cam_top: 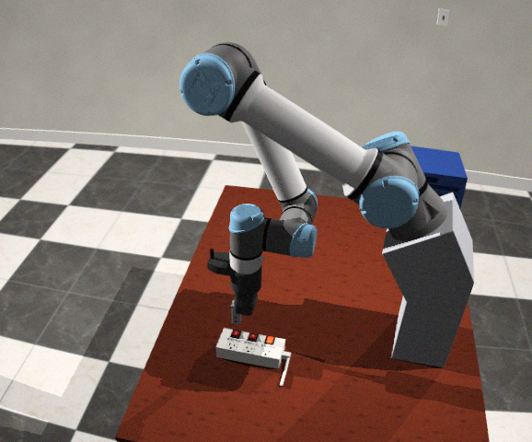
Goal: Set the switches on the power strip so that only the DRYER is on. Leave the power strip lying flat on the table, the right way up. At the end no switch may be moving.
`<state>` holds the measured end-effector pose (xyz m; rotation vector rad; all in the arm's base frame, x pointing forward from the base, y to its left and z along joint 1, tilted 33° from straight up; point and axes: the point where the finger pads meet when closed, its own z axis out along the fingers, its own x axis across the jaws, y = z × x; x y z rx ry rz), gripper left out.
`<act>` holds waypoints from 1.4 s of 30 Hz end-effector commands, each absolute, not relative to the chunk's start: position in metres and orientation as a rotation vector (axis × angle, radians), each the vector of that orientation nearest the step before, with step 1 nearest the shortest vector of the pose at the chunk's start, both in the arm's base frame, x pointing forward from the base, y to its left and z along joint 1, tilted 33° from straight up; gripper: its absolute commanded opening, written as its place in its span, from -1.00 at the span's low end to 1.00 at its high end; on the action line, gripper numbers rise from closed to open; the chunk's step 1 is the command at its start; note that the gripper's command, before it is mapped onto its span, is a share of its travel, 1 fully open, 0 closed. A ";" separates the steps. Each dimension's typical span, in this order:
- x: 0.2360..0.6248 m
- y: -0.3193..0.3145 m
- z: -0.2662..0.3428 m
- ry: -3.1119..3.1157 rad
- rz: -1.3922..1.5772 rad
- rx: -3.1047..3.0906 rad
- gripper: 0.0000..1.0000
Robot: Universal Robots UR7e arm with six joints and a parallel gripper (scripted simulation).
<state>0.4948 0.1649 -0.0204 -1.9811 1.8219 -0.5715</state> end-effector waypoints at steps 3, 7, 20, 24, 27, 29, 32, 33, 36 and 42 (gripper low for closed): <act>0.495 0.165 -0.020 1.821 -0.572 -1.980 1.00; 0.494 0.165 -0.019 1.821 -0.572 -1.980 1.00; 0.483 0.165 -0.001 1.821 -0.572 -1.980 1.00; 0.476 0.165 0.010 1.821 -0.572 -1.980 1.00; 0.470 0.165 0.019 1.821 -0.572 -1.980 1.00; 0.470 0.165 0.019 1.821 -0.572 -1.980 1.00; 0.464 0.165 0.028 1.821 -0.572 -1.980 1.00; 0.462 0.165 0.031 1.821 -0.572 -1.980 1.00; 0.457 0.164 0.039 1.821 -0.572 -1.980 1.00; 0.448 0.164 0.053 1.821 -0.572 -1.980 1.00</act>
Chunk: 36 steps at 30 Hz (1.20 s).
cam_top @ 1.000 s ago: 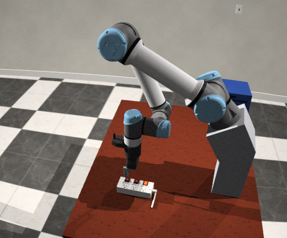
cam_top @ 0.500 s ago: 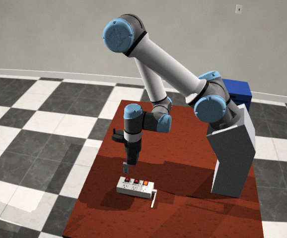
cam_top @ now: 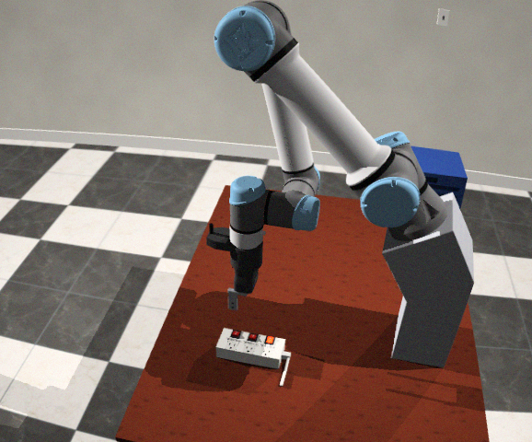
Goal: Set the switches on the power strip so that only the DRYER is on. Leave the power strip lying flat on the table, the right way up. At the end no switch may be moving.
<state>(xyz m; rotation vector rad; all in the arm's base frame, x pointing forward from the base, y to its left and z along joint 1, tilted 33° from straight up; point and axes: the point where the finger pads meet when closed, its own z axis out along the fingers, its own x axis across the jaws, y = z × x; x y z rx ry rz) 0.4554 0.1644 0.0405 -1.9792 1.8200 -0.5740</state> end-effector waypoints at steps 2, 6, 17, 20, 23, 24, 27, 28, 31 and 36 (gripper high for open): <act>0.446 0.164 0.056 1.821 -0.572 -1.980 1.00; 0.444 0.164 0.059 1.821 -0.572 -1.980 1.00; 0.441 0.164 0.064 1.821 -0.572 -1.980 1.00; 0.441 0.164 0.064 1.821 -0.572 -1.980 1.00; 0.441 0.164 0.064 1.821 -0.572 -1.980 1.00; 0.441 0.164 0.064 1.821 -0.572 -1.980 1.00; 0.441 0.164 0.064 1.821 -0.572 -1.980 1.00; 0.441 0.164 0.064 1.821 -0.572 -1.980 1.00; 0.441 0.164 0.064 1.821 -0.572 -1.980 1.00; 0.441 0.164 0.064 1.821 -0.572 -1.980 1.00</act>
